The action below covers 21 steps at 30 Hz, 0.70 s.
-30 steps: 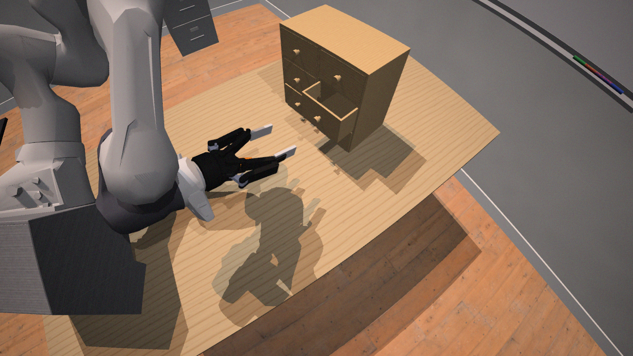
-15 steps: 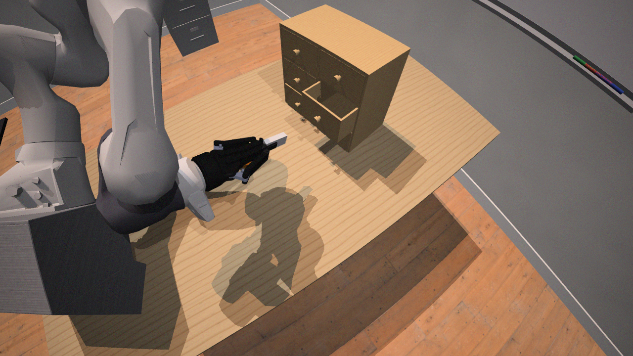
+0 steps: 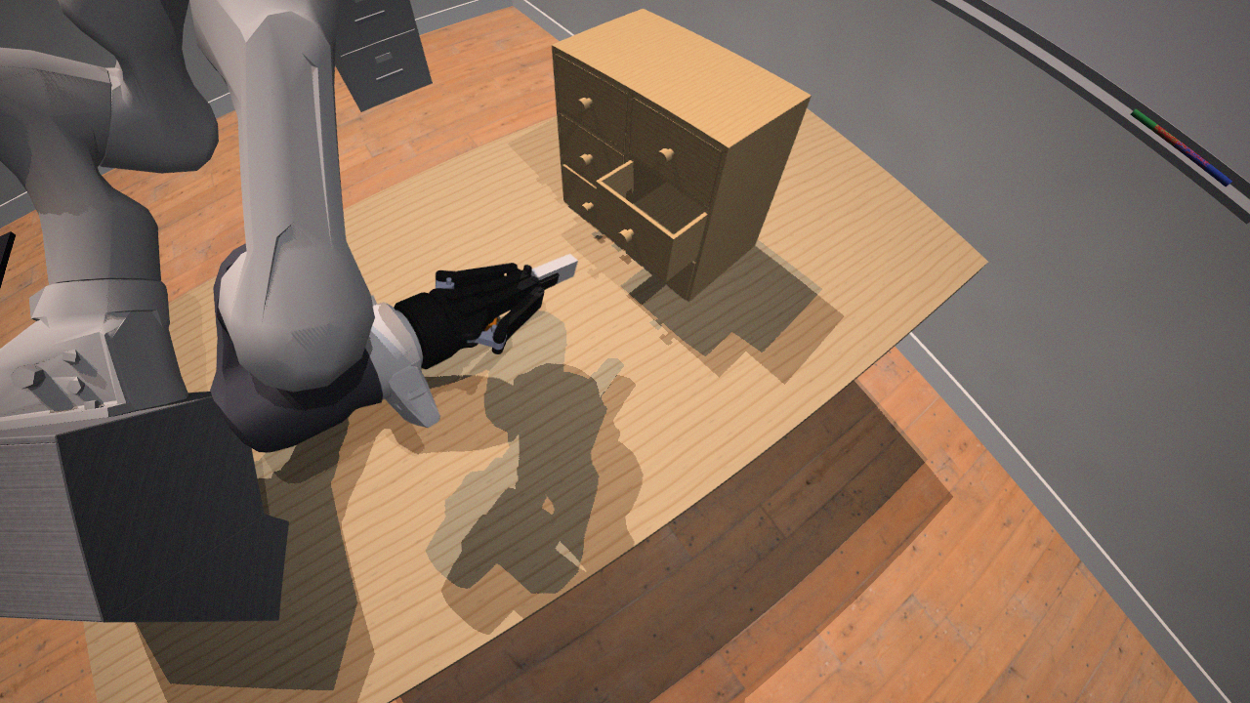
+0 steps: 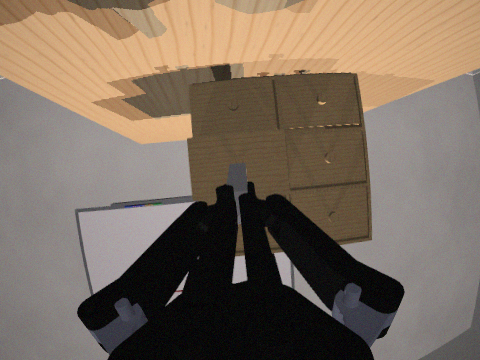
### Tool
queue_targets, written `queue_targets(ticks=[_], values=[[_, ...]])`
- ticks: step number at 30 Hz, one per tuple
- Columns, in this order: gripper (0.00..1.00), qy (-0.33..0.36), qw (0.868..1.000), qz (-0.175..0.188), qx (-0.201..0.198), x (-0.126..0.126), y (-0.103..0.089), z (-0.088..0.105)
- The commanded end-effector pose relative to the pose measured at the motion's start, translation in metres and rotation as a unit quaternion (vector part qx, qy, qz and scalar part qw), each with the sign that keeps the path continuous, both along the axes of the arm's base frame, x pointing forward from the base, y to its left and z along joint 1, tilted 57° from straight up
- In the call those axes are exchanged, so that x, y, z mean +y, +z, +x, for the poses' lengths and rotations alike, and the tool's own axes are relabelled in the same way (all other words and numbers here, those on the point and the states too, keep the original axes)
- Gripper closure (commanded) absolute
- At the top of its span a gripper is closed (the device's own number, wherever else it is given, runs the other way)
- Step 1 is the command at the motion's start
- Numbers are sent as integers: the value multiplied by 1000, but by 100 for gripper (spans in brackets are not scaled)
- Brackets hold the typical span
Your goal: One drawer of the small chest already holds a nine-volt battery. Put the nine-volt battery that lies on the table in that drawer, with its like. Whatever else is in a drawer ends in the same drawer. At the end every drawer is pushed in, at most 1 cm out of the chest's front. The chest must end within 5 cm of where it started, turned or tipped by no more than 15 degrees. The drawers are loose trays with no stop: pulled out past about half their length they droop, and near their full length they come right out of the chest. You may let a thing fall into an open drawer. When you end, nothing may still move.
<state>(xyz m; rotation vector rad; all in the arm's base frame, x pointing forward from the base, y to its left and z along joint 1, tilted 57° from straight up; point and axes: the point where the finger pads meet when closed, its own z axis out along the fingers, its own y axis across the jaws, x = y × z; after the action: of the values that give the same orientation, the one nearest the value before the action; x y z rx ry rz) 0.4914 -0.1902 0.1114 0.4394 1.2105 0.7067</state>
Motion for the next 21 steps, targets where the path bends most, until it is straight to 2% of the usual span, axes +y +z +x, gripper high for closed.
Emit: queue_targets(ticks=[1,11,21], values=[[100,-1,1000,2,3,-2,2,11],[100,-1,1000,2,3,-1,12,41],[100,-1,1000,2,3,-1,15,48]])
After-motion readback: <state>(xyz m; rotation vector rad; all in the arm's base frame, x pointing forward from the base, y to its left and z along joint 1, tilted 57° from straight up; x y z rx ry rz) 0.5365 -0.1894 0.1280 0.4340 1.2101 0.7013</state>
